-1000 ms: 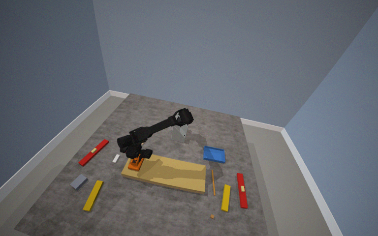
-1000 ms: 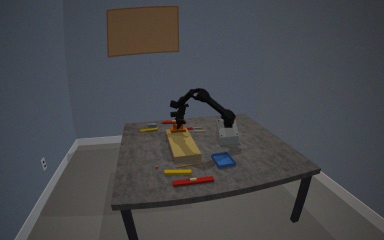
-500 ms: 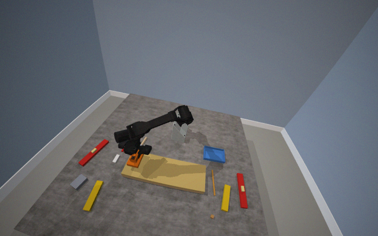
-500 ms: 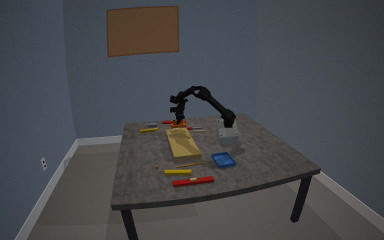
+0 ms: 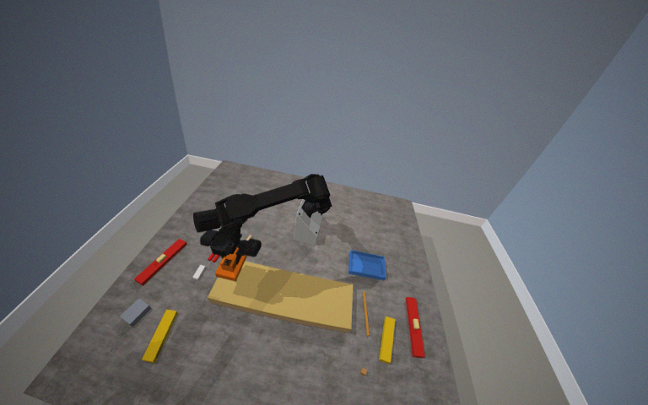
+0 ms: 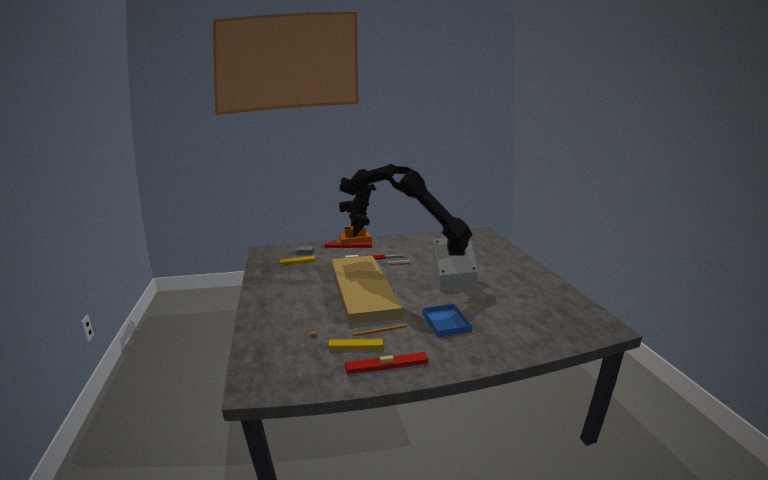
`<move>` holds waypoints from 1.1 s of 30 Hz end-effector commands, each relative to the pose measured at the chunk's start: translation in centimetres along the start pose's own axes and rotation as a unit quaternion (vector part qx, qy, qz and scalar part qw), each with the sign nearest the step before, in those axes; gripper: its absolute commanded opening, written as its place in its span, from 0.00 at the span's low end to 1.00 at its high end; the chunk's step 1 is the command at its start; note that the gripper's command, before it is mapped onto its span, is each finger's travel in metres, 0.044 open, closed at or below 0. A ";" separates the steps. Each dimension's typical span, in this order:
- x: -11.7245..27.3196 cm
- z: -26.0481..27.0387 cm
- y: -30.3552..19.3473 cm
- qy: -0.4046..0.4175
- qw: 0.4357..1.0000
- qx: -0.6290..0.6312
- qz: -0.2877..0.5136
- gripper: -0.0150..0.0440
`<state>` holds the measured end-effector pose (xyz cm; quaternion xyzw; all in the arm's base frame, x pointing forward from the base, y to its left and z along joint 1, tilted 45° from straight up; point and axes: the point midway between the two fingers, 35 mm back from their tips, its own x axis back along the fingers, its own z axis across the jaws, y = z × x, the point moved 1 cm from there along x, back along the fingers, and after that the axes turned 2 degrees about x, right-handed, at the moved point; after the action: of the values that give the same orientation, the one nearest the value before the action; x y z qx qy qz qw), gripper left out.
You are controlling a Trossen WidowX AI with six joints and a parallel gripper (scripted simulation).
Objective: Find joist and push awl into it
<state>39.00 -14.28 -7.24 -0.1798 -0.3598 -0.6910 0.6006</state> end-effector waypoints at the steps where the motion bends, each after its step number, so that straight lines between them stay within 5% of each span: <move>1: 0.3 2.2 1.4 -0.005 1.000 0.030 0.002 0.25; 33: -1.6 25.0 5.2 0.007 0.959 0.281 0.025 0.25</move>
<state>40.30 3.22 8.49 -0.0260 -0.5177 -0.5566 0.6493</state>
